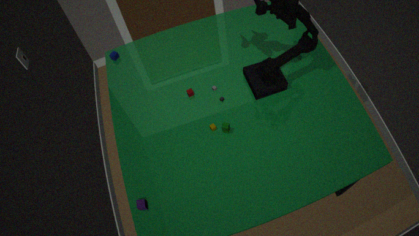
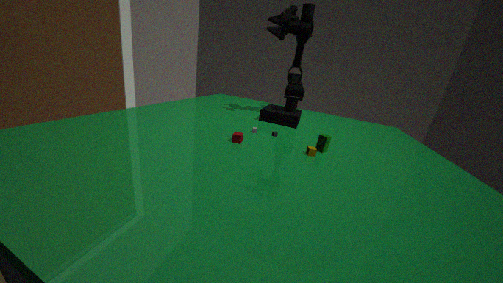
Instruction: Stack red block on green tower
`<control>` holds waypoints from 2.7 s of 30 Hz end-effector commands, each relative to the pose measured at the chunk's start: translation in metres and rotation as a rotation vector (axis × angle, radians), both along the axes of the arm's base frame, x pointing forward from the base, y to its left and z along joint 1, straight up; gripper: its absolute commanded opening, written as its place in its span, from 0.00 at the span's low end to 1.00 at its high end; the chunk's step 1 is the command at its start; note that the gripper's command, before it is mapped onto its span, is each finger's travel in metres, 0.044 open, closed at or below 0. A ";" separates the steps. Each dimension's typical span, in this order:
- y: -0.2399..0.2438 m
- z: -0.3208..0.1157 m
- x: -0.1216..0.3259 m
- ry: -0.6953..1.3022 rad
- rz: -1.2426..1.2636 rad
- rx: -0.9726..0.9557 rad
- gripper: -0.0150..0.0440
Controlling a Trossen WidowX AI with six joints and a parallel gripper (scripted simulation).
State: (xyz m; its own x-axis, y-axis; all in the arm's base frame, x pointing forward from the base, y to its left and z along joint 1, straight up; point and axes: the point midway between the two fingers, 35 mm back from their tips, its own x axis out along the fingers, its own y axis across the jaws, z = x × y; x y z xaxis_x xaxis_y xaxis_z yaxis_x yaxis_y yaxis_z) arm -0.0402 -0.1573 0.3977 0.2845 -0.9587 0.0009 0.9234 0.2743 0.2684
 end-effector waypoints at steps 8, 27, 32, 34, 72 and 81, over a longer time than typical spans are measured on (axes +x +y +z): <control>0.011 0.015 0.046 0.176 0.083 -0.030 1.00; 0.031 0.004 0.194 0.615 0.323 0.005 1.00; 0.034 -0.010 0.231 0.746 0.397 0.028 1.00; 0.035 -0.017 0.245 0.798 0.428 0.039 1.00; 0.040 -0.252 0.424 1.488 1.114 0.526 1.00; 0.049 -0.313 0.436 1.551 1.295 0.671 1.00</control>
State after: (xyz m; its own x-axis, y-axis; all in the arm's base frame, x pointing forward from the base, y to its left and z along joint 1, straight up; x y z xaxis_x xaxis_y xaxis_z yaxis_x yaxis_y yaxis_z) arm 0.3914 -0.1110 0.0990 0.0781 -0.0728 -0.9943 -0.1234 0.9890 -0.0821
